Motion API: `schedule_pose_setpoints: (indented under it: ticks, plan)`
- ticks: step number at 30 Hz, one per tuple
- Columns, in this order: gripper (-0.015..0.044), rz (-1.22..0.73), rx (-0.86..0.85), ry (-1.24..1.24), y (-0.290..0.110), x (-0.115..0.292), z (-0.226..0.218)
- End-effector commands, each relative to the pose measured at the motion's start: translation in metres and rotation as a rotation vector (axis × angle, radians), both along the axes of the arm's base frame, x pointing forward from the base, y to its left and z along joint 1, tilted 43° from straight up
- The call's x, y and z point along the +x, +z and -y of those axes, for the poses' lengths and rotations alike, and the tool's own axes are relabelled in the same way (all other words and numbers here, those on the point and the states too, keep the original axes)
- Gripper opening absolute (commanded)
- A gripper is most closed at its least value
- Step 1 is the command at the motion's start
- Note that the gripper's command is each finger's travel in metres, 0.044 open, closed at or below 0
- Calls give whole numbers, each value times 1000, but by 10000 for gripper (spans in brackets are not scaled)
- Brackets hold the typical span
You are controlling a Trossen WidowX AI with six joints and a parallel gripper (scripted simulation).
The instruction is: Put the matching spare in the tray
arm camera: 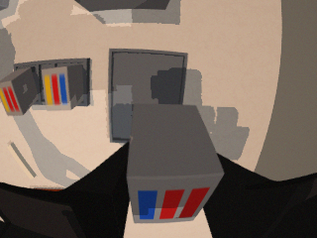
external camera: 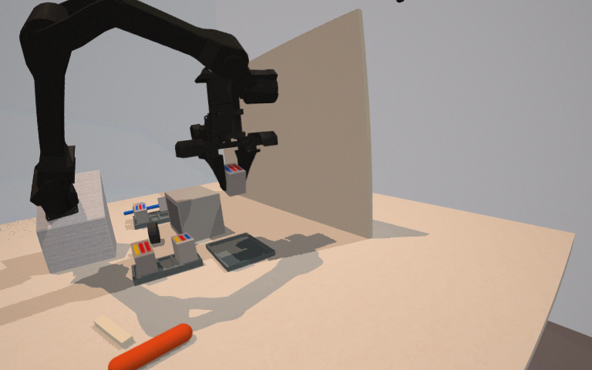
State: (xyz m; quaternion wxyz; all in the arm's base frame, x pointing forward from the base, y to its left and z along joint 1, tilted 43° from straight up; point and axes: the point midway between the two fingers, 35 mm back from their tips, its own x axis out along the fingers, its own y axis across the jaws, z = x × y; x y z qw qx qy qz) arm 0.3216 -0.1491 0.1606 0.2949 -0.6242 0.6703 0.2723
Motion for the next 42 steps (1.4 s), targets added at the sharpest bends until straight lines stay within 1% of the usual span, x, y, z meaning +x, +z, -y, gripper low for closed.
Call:
schedule_pose_setpoints:
  ticks: [1,42]
  plan:
    - [0,-9,3,4,-5,-1,2]
    - [0,-8,2,4,-35,-2,31]
